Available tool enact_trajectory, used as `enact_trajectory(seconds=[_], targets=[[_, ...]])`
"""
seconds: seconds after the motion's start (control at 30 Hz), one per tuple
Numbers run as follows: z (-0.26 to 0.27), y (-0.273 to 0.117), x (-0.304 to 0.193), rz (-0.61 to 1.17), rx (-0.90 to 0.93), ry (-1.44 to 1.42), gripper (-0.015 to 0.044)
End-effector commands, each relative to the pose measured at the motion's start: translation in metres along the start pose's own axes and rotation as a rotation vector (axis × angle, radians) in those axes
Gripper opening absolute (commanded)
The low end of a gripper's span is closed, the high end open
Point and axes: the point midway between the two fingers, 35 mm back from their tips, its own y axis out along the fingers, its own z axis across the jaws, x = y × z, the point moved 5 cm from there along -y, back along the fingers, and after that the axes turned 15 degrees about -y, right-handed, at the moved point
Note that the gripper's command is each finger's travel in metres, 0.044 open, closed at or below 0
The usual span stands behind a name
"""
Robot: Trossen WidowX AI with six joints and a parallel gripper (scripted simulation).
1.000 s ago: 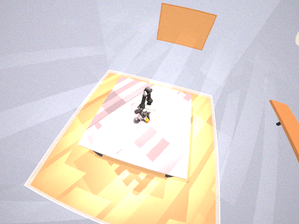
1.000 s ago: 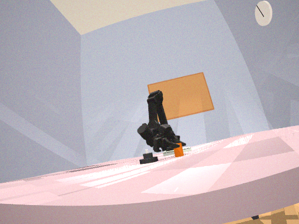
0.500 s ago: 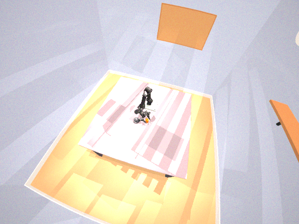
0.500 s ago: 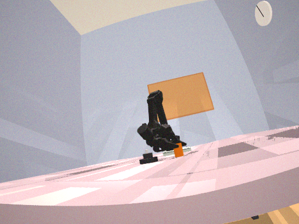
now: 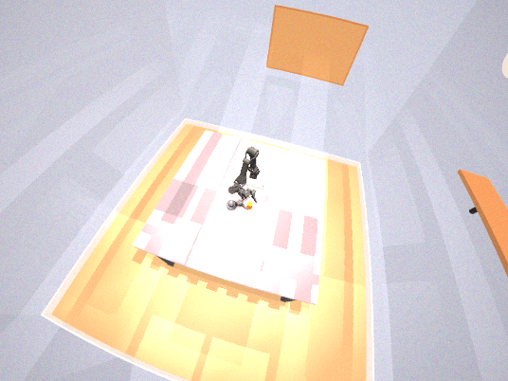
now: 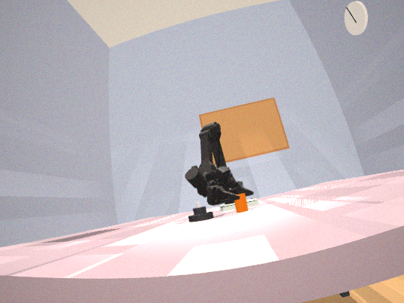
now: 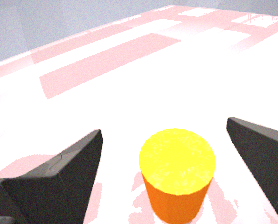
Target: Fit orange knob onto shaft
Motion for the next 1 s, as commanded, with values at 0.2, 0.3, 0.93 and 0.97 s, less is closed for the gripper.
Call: enact_trajectory(seconds=[0.2,0.3,0.93,0.97], targets=[[-0.018,-0.022,0.069,-0.005,-0.011,-0.037,0.044],[-0.018,-0.022,0.069,-0.005,-0.011,-0.037,0.044],[-0.039,0.017,0.121,1.033,0.242,0.04,0.044],[-0.038,0.014,0.129,1.109,0.263,0.016,0.044]])
